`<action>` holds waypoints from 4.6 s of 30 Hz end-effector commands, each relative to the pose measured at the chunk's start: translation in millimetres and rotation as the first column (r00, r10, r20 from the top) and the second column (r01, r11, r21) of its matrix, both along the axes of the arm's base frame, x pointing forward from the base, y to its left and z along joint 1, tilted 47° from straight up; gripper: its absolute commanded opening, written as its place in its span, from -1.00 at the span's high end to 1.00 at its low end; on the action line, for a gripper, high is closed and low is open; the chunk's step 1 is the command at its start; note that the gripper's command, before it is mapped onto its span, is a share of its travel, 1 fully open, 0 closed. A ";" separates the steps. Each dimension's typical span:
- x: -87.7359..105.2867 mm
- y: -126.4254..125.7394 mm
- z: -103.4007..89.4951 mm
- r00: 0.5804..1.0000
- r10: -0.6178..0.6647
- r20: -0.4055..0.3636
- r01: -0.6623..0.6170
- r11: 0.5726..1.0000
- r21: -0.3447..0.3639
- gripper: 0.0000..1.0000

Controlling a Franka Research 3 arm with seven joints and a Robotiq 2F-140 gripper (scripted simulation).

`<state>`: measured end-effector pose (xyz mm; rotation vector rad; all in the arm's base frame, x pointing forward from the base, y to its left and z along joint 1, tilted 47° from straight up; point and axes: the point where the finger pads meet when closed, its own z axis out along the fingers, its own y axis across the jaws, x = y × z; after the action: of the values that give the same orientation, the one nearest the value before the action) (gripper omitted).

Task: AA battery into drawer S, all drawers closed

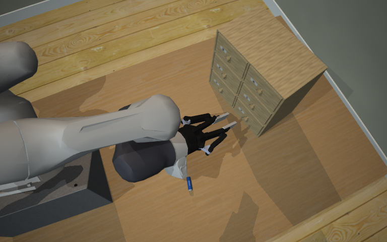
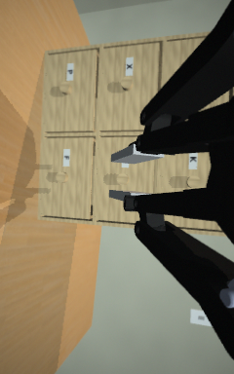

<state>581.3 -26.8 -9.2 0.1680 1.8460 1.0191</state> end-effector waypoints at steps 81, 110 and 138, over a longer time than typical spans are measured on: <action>60.7 29.9 -0.7 1.000 0.002 0.007 -0.002 1.000 -0.011 0.60; 80.5 34.9 3.6 1.000 0.002 0.007 -0.002 1.000 -0.011 0.60; 93.9 38.3 6.5 1.000 0.002 0.007 -0.002 1.000 -0.011 0.60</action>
<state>674.6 11.2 -2.7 0.1583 1.8453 1.0128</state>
